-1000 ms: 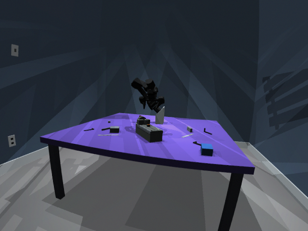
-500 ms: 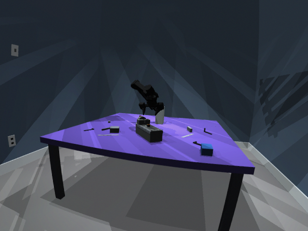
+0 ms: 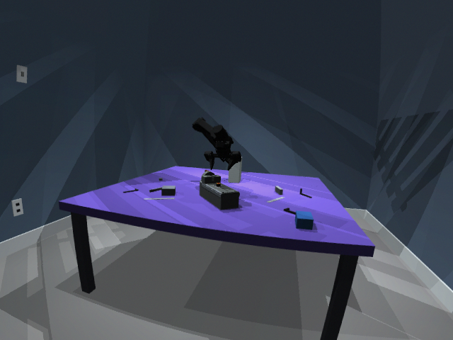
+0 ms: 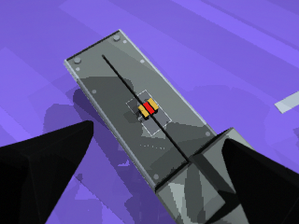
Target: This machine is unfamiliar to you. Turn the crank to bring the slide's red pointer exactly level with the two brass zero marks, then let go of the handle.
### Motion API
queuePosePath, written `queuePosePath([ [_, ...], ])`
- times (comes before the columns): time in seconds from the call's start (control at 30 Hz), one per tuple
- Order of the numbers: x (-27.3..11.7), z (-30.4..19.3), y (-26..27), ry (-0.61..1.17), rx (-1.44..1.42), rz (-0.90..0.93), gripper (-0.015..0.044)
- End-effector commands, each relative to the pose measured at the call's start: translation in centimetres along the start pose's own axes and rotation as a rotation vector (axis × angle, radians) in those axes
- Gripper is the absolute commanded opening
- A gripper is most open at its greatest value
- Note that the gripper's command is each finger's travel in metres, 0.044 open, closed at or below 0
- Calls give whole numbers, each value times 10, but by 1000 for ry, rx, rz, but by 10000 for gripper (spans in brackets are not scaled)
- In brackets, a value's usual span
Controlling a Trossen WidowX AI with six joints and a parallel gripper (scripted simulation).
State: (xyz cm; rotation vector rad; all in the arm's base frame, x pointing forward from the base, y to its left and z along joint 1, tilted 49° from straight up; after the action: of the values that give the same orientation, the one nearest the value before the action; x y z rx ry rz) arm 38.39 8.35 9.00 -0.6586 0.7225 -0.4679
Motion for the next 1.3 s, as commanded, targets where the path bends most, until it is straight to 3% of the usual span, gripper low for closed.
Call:
queuePosePath([
  [0.0,1,0,0,-1,-5,5,361],
  [0.47,1,0,0,-1,-5,5,0],
  [1.13,0,0,0,0,0,1,0],
  [1.27,0,0,0,0,0,1,105],
])
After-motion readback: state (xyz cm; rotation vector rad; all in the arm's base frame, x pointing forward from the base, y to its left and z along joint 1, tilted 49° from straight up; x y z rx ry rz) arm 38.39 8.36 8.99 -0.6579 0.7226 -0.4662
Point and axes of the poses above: the point midway between the two fingers, 35 mm back from their tips, its own x axis out along the fingers, its own y axis across the jaws, z = x × y, the point moved 10 cm from there along -x, back along the fingers, and after that the axes turned 1 degree about x, right-handed, at the moved point
